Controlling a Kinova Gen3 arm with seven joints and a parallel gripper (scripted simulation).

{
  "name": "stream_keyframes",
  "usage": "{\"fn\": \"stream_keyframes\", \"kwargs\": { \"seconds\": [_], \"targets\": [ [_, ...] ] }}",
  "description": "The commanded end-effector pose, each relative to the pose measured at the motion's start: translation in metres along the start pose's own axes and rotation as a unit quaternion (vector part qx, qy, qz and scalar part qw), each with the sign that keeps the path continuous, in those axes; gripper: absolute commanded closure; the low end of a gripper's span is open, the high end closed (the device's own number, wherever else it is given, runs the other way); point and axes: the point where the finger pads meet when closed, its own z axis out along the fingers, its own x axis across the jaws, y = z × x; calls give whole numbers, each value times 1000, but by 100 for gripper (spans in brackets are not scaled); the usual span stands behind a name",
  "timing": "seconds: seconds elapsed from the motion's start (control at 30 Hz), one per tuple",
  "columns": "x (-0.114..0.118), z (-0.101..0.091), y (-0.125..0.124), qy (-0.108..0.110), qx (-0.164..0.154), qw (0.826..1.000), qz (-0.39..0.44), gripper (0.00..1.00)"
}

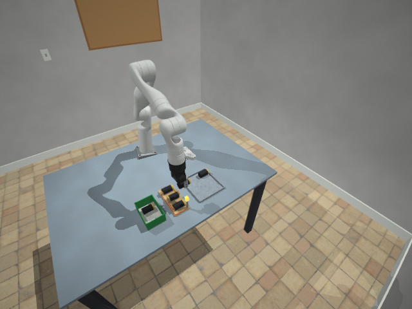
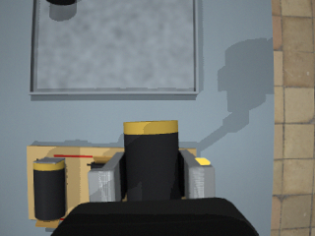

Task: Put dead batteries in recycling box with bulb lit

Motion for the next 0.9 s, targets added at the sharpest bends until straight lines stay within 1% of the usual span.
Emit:
{"fn": "stream_keyframes", "kwargs": {
  "seconds": [0.0, 0.23, 0.3, 0.43, 0.53, 0.7, 0.87],
  "targets": [
    [-1, 0, 42, 1, 0, 1000, 18, 43],
    [-5, -1, 110, 1, 0, 1000, 18, 43],
    [-5, -1, 110, 1, 0, 1000, 18, 43],
    [-7, -1, 144, 1, 0, 1000, 18, 43],
    [-8, -1, 163, 1, 0, 1000, 18, 43],
    [-9, -1, 183, 1, 0, 1000, 18, 43],
    [-10, -1, 188, 1, 0, 1000, 18, 43]
  ]
}}
